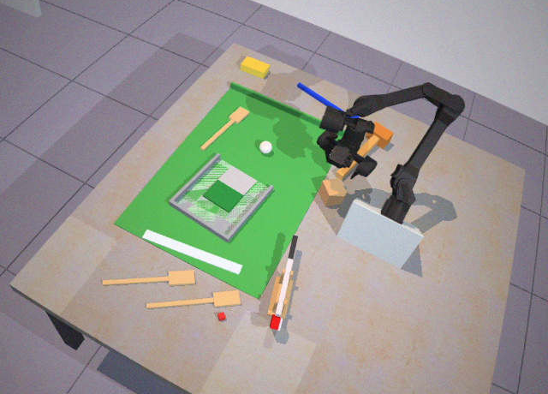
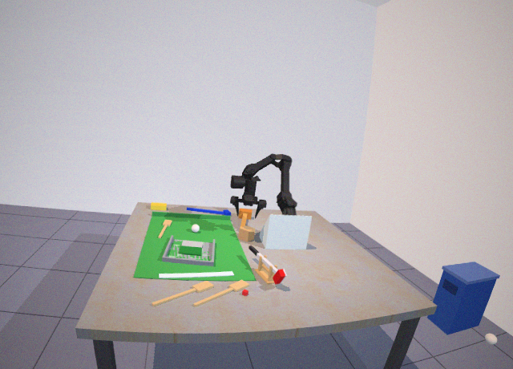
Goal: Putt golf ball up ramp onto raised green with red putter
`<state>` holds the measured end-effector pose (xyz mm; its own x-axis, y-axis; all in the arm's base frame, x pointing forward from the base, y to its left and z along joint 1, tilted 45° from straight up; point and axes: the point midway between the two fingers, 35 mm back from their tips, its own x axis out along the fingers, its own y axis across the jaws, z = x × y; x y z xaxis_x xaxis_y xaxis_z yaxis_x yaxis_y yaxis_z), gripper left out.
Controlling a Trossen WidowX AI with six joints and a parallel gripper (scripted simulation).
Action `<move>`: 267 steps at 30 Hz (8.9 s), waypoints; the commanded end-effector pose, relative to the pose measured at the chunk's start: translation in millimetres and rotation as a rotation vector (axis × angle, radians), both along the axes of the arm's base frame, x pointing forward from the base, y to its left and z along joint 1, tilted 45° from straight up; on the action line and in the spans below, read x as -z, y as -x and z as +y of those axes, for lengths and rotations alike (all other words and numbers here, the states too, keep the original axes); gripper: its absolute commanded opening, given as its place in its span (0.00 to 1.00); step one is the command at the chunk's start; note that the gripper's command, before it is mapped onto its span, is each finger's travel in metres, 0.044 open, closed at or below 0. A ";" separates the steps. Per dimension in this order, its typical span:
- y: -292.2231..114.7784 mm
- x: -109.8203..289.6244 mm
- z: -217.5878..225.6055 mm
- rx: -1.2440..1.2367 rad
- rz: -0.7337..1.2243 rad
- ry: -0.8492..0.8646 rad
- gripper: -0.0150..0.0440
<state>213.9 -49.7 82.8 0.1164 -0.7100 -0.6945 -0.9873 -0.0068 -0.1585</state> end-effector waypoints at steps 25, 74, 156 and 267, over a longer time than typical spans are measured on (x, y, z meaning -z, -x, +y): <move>10.8 216.4 195.4 -0.314 0.372 -0.238 1.00; 2.6 265.7 149.1 -0.310 0.365 -0.242 0.56; -48.8 -62.3 -12.0 1.021 -1.021 -0.181 0.25; -46.2 25.2 48.5 1.033 -1.028 -0.166 0.25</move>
